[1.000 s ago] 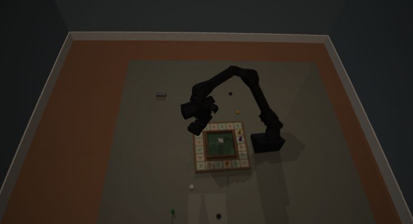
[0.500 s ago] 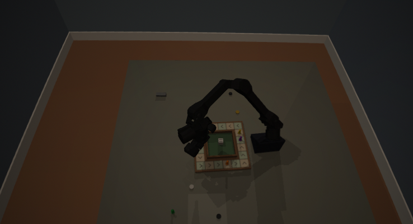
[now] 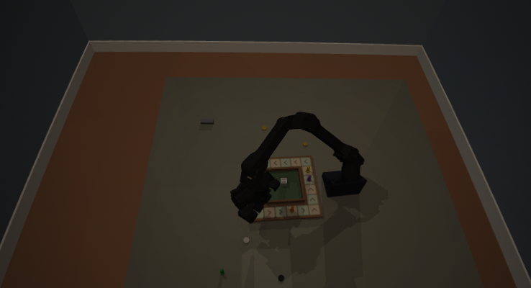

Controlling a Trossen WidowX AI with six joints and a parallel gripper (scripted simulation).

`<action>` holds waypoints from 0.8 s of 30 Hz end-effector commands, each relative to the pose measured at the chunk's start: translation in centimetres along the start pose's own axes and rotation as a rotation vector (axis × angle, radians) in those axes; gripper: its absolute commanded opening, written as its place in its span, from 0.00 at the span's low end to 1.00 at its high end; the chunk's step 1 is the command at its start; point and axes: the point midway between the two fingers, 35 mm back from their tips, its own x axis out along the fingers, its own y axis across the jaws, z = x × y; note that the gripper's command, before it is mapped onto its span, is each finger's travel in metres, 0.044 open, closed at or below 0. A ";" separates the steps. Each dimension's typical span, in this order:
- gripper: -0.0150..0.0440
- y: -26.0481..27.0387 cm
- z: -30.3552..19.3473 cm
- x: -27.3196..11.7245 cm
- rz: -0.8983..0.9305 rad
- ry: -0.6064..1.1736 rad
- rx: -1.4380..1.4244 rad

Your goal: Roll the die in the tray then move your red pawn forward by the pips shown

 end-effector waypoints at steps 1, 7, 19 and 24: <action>0.25 0.2 0.1 0.9 0.006 -0.001 0.009; 0.25 0.1 0.1 3.1 0.005 -0.002 0.009; 0.25 0.2 0.1 4.3 0.005 -0.002 0.009; 0.30 0.2 0.2 4.4 0.008 0.000 0.015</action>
